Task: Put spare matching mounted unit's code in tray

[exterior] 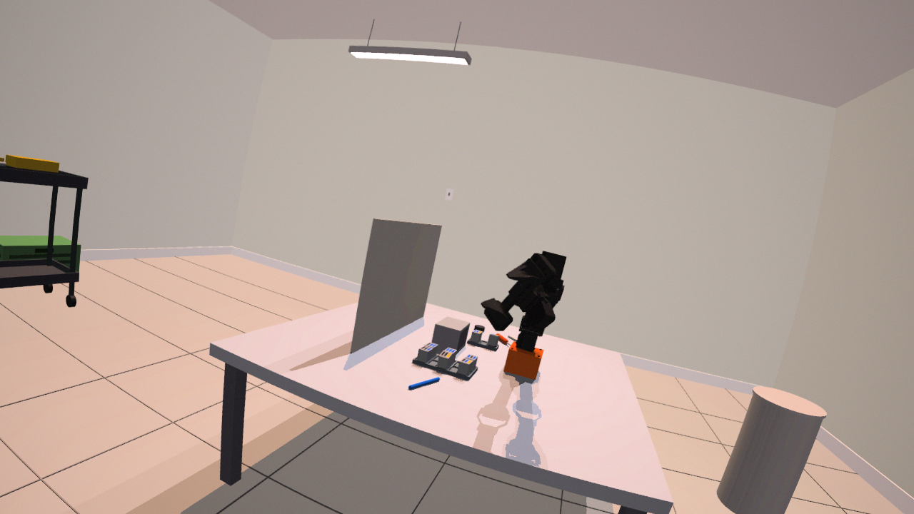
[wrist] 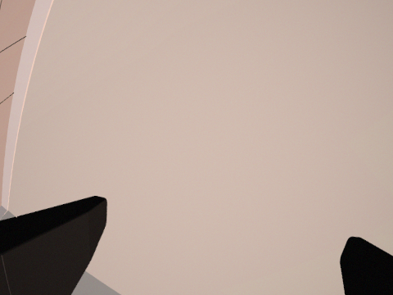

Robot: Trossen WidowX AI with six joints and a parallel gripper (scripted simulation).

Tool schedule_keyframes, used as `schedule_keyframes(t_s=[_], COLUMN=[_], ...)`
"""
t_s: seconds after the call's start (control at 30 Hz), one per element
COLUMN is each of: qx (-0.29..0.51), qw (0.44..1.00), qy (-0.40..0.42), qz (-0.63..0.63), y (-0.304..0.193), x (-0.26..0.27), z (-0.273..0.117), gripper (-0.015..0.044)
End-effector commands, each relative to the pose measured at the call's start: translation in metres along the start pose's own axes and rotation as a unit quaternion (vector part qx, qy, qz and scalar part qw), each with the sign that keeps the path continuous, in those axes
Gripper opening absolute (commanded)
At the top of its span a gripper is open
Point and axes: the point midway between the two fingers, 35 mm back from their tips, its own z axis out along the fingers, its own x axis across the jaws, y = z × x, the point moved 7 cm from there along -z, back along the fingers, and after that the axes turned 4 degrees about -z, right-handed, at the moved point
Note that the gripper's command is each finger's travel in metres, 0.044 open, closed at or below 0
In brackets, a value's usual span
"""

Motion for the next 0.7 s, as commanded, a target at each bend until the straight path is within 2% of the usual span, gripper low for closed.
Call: schedule_keyframes(t_s=[0.0,0.23,0.67], qx=[0.0,0.001,0.025], qw=[1.0,1.0,0.982], qy=[0.0,0.007,0.141], qz=[0.0,0.005,0.121], y=[0.0,-0.006,-0.122], x=[0.0,0.005,0.099], z=[0.0,0.003,0.04], gripper=[0.0426,0.044,0.044])
